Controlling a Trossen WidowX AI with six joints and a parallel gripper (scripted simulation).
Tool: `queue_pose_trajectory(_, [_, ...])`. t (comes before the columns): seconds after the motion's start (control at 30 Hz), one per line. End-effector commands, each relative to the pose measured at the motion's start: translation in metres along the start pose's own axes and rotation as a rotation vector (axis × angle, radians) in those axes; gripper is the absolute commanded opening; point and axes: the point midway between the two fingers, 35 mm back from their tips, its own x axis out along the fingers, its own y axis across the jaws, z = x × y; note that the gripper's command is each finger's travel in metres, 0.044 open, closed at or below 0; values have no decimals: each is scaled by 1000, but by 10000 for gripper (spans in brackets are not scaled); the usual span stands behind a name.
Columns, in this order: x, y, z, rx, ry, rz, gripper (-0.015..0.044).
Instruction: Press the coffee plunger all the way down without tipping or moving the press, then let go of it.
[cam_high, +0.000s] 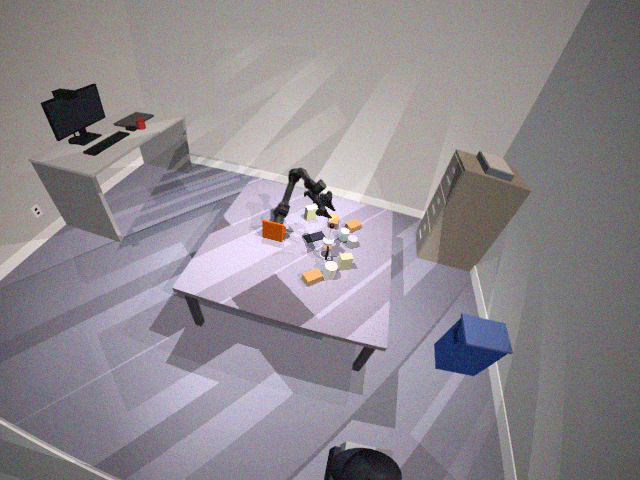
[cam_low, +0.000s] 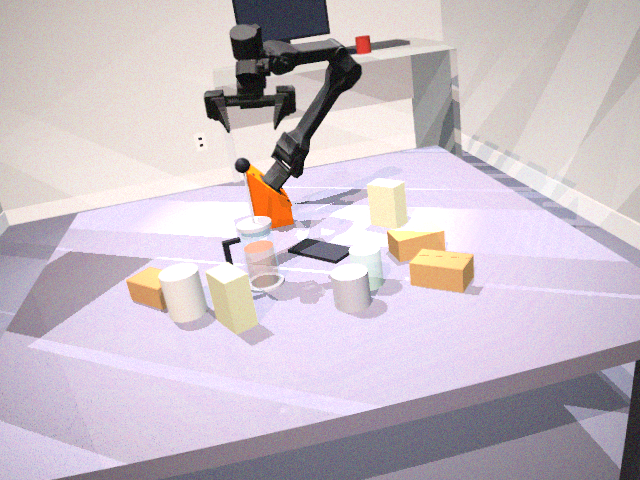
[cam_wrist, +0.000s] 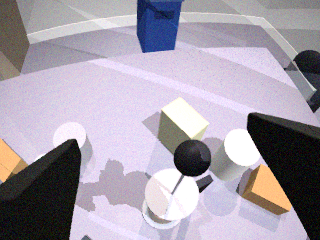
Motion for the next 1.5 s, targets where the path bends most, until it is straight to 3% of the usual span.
queue_pose_trajectory(0.0, [-20, -30, 0, 130, -35, -38, 440])
queue_pose_trajectory(0.3, [10, -25, -50, 123, -37, -25, 440])
queue_pose_trajectory(1.4, [51, -24, -48, 121, -39, -21, 440])
queue_pose_trajectory(1.47, [51, -24, -48, 121, -39, -21, 387])
